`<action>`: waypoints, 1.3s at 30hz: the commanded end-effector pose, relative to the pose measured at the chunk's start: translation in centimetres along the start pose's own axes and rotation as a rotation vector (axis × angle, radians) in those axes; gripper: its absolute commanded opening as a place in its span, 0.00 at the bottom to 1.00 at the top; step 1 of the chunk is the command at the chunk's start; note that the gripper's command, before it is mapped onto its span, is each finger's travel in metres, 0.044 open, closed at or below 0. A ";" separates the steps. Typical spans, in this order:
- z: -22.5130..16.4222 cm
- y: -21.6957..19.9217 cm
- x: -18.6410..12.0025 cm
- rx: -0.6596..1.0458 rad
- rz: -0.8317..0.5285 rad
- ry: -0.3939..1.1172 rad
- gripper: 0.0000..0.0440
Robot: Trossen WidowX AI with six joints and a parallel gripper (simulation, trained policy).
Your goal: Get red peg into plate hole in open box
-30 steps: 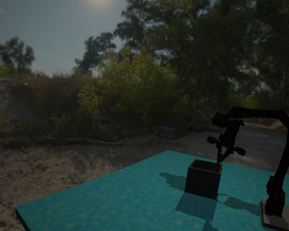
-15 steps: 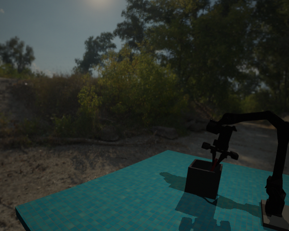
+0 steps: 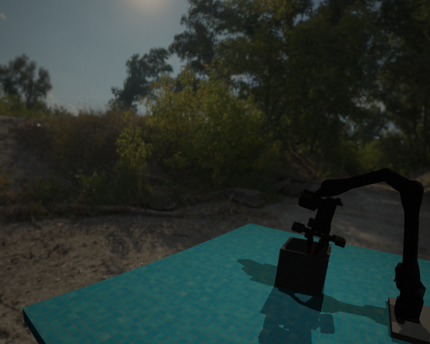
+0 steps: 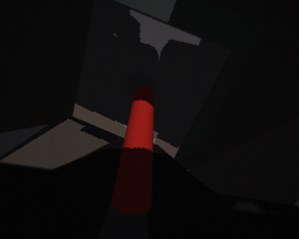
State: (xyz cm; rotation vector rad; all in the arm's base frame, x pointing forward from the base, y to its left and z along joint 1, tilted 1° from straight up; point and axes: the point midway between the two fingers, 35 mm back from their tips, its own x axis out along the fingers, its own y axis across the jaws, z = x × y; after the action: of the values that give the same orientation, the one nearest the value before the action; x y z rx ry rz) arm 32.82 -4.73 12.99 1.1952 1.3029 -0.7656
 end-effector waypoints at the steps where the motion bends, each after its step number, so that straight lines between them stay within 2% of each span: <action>1: 0.1 0.1 0.9 -0.017 -0.005 0.014 0.00; 8: 0.4 0.3 2.9 -0.054 -0.021 0.021 0.00; 9: 0.4 0.3 3.1 -0.058 -0.025 0.020 0.03; 12: 0.4 0.3 3.5 -0.069 -0.038 0.029 0.19; 15: 0.3 0.2 3.6 -0.074 -0.054 0.037 0.28; 39: 2.0 4.0 -0.9 -0.110 0.137 0.136 0.28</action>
State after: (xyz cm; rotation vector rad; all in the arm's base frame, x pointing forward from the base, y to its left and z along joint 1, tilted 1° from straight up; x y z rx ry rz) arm 36.71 -5.63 14.29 1.2429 1.3413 -0.5359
